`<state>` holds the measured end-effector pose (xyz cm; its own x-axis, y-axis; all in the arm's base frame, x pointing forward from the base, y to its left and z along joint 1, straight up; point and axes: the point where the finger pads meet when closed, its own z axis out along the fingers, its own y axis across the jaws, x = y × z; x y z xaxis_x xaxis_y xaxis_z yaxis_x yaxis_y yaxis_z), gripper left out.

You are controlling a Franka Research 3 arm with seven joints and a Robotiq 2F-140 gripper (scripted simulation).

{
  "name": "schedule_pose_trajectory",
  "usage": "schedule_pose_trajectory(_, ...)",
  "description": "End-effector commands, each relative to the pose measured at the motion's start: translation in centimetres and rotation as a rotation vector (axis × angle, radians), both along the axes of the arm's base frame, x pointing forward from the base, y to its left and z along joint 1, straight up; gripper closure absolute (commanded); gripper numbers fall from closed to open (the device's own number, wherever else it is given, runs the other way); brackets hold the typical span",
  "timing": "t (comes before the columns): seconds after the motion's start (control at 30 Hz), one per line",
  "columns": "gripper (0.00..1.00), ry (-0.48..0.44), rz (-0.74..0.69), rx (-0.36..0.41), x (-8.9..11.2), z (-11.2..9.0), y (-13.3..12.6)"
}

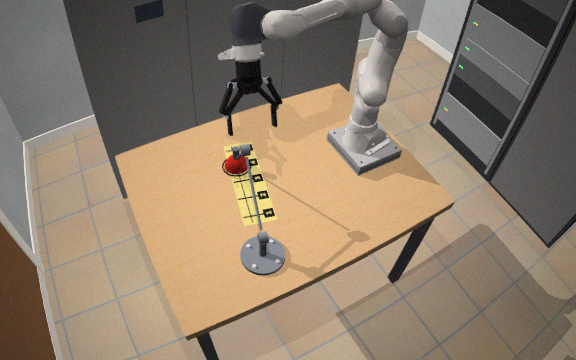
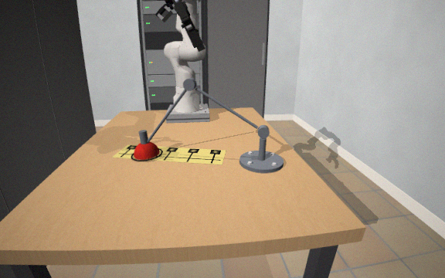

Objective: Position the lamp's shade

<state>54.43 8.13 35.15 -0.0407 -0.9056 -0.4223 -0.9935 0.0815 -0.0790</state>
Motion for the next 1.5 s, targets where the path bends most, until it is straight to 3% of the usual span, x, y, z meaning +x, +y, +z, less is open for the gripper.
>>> schedule_pose_trajectory(0.0, 0.0, 0.002, -0.024, 0.004, 0.3, 0.2, 1.3)
schedule_pose_trajectory(0.67, 0.0, -0.001, 0.008, -0.001, 2.5, 0.7, 2.4)
schedule_pose_trajectory(1.17, 0.0, 0.067, -0.065, -0.208, 2.3, 0.7, 2.4)
schedule_pose_trajectory(1.47, 0.0, 0.075, -0.068, -0.294, 2.4, 0.8, 2.7)
